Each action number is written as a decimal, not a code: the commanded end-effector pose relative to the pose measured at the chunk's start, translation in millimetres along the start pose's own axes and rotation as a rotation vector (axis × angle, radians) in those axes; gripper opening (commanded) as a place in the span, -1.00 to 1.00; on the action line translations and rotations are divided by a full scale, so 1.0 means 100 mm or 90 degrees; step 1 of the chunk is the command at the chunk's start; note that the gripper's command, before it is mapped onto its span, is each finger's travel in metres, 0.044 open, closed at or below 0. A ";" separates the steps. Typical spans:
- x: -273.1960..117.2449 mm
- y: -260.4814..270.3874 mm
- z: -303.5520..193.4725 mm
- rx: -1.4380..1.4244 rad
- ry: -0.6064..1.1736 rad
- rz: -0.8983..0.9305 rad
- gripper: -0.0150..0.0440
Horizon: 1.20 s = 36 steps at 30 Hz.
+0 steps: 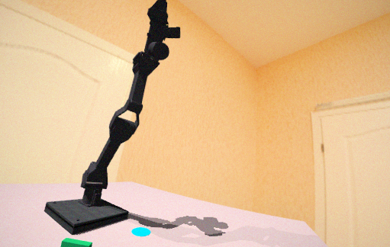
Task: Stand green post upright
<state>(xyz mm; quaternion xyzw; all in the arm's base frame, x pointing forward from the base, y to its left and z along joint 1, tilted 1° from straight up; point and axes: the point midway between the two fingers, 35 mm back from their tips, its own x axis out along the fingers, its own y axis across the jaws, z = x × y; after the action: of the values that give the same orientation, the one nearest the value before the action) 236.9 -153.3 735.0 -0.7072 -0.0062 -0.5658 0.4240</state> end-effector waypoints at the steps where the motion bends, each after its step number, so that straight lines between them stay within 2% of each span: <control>1: 0.00 -0.01 -0.01 -0.003 0.002 -0.002 0.78; 6: -0.02 -0.27 -0.36 -0.070 0.054 -0.057 0.33; 7: -0.03 -0.33 -0.44 -0.086 0.066 -0.069 0.30; 22: -0.47 -1.38 -1.23 -0.341 0.240 -0.254 0.30; 36: -1.19 -2.34 -1.31 -0.596 0.394 -0.425 0.30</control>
<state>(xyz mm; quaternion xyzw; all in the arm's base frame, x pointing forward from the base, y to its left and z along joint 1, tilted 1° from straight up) -10.6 -54.2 780.1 -0.6027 0.1351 -0.7814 -0.0892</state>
